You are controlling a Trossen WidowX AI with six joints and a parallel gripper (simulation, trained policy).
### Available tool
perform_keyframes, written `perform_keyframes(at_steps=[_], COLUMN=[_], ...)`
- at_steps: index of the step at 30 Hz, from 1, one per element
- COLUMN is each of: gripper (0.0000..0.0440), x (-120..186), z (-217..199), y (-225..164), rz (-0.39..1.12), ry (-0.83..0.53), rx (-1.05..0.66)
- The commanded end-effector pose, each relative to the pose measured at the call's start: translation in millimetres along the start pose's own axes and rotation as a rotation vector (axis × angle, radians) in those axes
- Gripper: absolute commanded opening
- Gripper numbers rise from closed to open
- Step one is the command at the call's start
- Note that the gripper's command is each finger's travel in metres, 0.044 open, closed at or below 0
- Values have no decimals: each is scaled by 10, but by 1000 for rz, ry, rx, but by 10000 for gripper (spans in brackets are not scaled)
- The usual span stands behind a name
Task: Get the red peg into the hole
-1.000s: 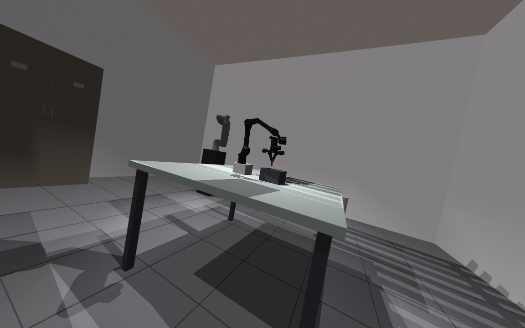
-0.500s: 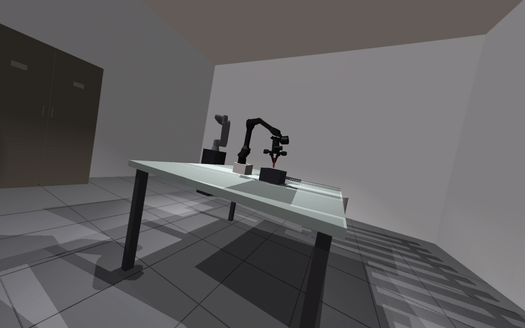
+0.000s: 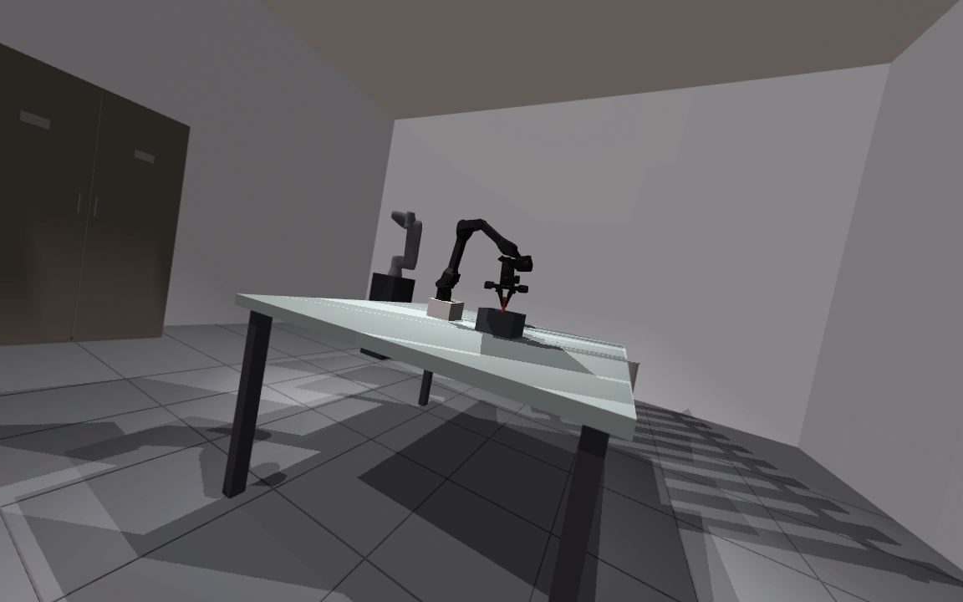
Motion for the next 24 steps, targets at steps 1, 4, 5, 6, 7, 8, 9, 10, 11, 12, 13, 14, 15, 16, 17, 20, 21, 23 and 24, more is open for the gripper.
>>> perform_keyframes(at_steps=[1,4,5,6,7,8,9,10,11,12,13,14,15,16,17,20,21,23,24], gripper=[15,80,105,126,137,140,142,163,190,215,239,261,282,301,320,378,398,440,440], x=[-89,-196,-224,-248,-274,-294,-309,-318,-326,-332,-336,-338,-339,-338,-337,-335,-334,-337,-331], z=[23,31,33,36,40,55,73,97,119,140,160,180,201,220,238,288,305,343,360], y=[26,48,55,64,71,74,79,95,111,126,141,157,174,191,209,267,287,327,349], rz=[9,16,18,21,23,26,27,26,25,25,25,24,23,22,21,16,13,5,-1], ry=[-6,-22,-28,-34,-45,-48,-49,-46,-41,-39,-37,-35,-32,-30,-28,-23,-21,-8,1], rx=[9,21,27,34,44,47,49,51,55,58,61,65,69,72,76,84,86,88,86])
Point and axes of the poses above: the point midway between the two fingers, 35 mm back from their tips, its own x axis back along the fingers, its own z axis across the jaws, y = z × x, the point moved 10 cm from there along x, back along the fingers, and after that the axes turned 15 degrees about -x, right-handed, at the moved point
